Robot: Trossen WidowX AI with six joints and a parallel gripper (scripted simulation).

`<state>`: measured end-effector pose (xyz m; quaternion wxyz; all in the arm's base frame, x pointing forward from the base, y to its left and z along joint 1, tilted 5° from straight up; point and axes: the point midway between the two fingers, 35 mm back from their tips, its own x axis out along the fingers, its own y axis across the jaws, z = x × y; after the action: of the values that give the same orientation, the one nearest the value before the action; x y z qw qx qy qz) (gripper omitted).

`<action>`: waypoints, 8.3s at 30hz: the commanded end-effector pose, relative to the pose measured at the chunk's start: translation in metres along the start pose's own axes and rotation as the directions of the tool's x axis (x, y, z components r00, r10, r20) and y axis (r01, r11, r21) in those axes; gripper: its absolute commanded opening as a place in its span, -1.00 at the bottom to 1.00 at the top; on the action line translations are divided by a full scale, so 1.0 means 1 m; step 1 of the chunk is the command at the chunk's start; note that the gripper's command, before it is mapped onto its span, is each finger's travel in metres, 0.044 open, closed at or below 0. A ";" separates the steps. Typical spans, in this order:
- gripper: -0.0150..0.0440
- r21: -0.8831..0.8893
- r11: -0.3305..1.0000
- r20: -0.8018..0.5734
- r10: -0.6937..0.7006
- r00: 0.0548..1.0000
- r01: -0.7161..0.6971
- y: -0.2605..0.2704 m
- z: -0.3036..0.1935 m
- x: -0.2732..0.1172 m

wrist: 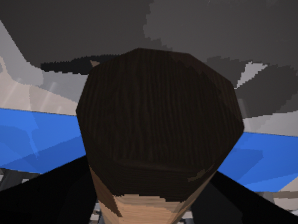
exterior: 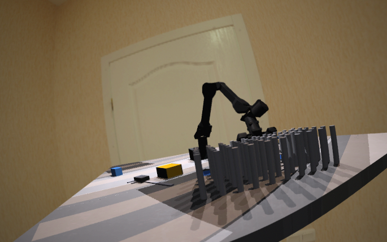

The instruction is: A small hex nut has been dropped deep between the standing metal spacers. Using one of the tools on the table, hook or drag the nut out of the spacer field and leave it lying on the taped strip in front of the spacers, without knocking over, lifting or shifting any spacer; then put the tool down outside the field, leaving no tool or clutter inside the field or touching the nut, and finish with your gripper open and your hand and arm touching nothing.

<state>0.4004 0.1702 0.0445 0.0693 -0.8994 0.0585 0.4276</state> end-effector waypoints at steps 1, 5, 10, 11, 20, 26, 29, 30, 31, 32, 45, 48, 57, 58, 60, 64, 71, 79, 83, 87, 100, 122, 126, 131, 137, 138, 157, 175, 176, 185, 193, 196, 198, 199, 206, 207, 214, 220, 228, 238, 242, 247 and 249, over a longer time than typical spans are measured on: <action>-0.49 -0.004 1.000 -0.003 -0.005 1.000 0.005 -0.002 -0.001 0.002; -0.49 -0.004 1.000 -0.003 -0.005 1.000 0.005 -0.002 0.001 0.005; -0.49 -0.004 1.000 -0.003 -0.005 1.000 0.005 -0.002 0.003 0.009; -0.49 -0.004 1.000 -0.003 -0.005 1.000 0.005 -0.002 0.004 0.010; -0.49 -0.004 1.000 -0.003 -0.005 1.000 0.005 -0.001 0.009 0.016; -0.49 -0.004 1.000 -0.003 -0.005 1.000 0.005 -0.001 0.009 0.016; -0.49 -0.004 1.000 -0.003 -0.005 1.000 0.005 -0.001 0.011 0.015; -0.49 -0.004 1.000 -0.003 -0.005 1.000 0.005 -0.001 0.011 0.014; -0.49 -0.003 1.000 -0.003 -0.005 1.000 0.005 -0.001 0.012 0.014; -0.49 -0.003 1.000 -0.003 -0.005 1.000 0.005 -0.001 0.012 0.014; -0.49 -0.001 1.000 -0.001 -0.002 1.000 0.002 0.000 0.020 0.009; -0.49 0.000 1.000 -0.001 -0.002 1.000 0.002 0.000 0.022 0.008; -0.49 0.000 1.000 0.000 -0.001 1.000 0.001 0.000 0.027 0.004; -0.49 0.000 1.000 0.001 -0.001 1.000 0.001 0.000 0.028 0.004; -0.49 0.000 1.000 0.001 -0.001 1.000 0.001 0.000 0.029 0.003; -0.49 0.000 1.000 0.001 -0.001 1.000 0.001 0.000 0.032 0.002; -0.49 -0.001 1.000 0.002 -0.001 1.000 0.001 0.000 0.036 -0.001; -0.49 -0.001 1.000 0.002 -0.001 1.000 0.001 0.000 0.042 -0.005; -0.49 -0.001 1.000 0.003 -0.001 1.000 0.001 0.000 0.044 -0.006; -0.49 -0.001 1.000 0.003 -0.001 1.000 0.001 0.000 0.047 -0.008; -0.49 -0.001 1.000 0.004 -0.001 1.000 0.001 0.000 0.056 -0.014; -0.49 -0.001 1.000 0.006 -0.001 1.000 0.001 0.000 0.072 -0.024; -0.49 -0.001 1.000 0.007 -0.001 1.000 0.001 0.000 0.075 -0.026; -0.49 -0.001 1.000 0.007 -0.001 1.000 0.001 0.000 0.079 -0.029; -0.49 -0.001 1.000 0.007 -0.001 1.000 0.001 0.000 0.084 -0.032; -0.49 -0.001 1.000 0.008 -0.001 1.000 0.001 0.000 0.085 -0.032; -0.49 0.000 1.000 0.009 -0.001 1.000 0.001 0.000 0.099 -0.042; -0.49 0.000 1.000 0.011 -0.001 1.000 0.001 0.000 0.111 -0.050; -0.49 0.000 1.000 0.011 -0.001 1.000 0.001 0.000 0.112 -0.050; -0.49 0.000 1.000 0.012 -0.001 1.000 0.001 0.000 0.118 -0.054; -0.49 0.000 1.000 0.012 -0.001 1.000 0.001 0.001 0.123 -0.058; -0.49 0.000 1.000 0.012 -0.001 1.000 0.001 0.000 0.122 -0.058; -0.49 0.000 1.000 0.012 -0.001 1.000 0.001 0.000 0.121 -0.059; -0.49 0.000 1.000 0.012 -0.001 1.000 0.001 0.000 0.121 -0.060; -0.49 0.001 1.000 0.012 -0.001 1.000 0.001 -0.001 0.116 -0.064; -0.49 0.001 1.000 0.012 -0.001 1.000 0.001 -0.001 0.115 -0.065; -0.49 0.001 1.000 0.011 -0.002 1.000 0.002 -0.002 0.110 -0.069; -0.49 -0.001 1.000 0.011 -0.003 1.000 0.003 -0.003 0.107 -0.072; -0.49 0.000 1.000 0.013 -0.003 1.000 0.003 -0.002 0.117 -0.084; -0.49 0.002 1.000 0.015 -0.001 1.000 0.001 0.000 0.134 -0.106; -0.49 0.002 1.000 0.015 -0.002 1.000 0.002 -0.005 0.121 -0.119; -0.49 0.003 1.000 0.014 -0.003 1.000 0.003 -0.009 0.102 -0.141; -0.49 0.003 1.000 0.014 -0.003 1.000 0.003 -0.010 0.094 -0.150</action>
<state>0.2340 0.2022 0.0794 0.0630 -0.8934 0.0577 0.4410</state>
